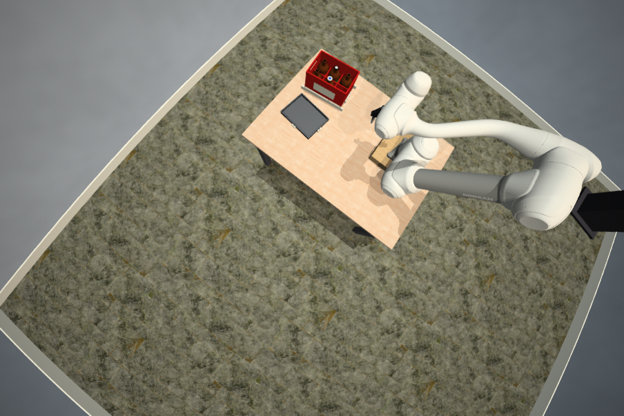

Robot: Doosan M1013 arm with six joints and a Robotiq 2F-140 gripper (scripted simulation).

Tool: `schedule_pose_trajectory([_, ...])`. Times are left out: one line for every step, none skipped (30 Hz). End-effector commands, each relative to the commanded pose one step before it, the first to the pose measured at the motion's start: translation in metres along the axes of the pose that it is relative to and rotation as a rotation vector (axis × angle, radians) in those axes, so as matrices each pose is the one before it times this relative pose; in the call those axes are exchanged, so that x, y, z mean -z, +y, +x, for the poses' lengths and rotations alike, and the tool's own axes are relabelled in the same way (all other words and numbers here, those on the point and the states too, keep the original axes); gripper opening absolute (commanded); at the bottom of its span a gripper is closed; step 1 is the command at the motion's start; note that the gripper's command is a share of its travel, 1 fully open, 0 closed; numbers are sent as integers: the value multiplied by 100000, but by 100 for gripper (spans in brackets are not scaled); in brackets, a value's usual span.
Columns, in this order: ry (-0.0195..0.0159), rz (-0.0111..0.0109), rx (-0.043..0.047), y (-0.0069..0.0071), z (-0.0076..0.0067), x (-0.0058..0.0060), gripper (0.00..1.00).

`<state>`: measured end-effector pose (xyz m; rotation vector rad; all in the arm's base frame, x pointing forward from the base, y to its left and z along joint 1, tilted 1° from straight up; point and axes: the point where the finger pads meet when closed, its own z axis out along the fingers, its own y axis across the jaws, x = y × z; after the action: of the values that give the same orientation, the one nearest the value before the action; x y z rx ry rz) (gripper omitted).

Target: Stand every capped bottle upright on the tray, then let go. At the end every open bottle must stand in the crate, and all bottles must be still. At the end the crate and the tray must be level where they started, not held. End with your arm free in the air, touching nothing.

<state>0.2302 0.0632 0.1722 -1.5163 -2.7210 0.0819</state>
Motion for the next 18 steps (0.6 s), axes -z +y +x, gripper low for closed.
schedule_pose_trajectory([409, -1064, -4856, 550, -1191, -29, 100])
schedule_pose_trajectory([85, -267, -1249, 151, -297, -6, 100])
schedule_pose_trajectory([85, -267, -1249, 155, -295, -6, 100])
schedule_pose_trajectory([85, -267, -1249, 159, -293, -6, 100])
schedule_pose_trajectory([85, -267, -1249, 162, -291, -6, 100])
schedule_pose_trajectory([85, -267, -1249, 166, -289, -6, 100])
schedule_pose_trajectory([85, -267, -1249, 169, -287, -6, 100])
schedule_pose_trajectory([85, -267, -1249, 173, -285, -7, 100])
schedule_pose_trajectory([0, 0, 0, 0, 0, 0, 100])
schedule_pose_trajectory([0, 0, 0, 0, 0, 0, 100])
schedule_pose_trajectory([-148, 167, 754, -76, 78, 34, 100])
schedule_pose_trajectory([62, -172, -803, 174, -284, -1, 100])
schedule_pose_trajectory([62, -172, -803, 176, -283, -1, 100])
schedule_pose_trajectory([62, -172, -803, 179, -281, -1, 100])
schedule_pose_trajectory([62, -172, -803, 181, -280, -1, 100])
schedule_pose_trajectory([62, -172, -803, 183, -278, -1, 100])
schedule_pose_trajectory([62, -172, -803, 185, -277, -1, 100])
schedule_pose_trajectory([62, -172, -803, 188, -275, -2, 100])
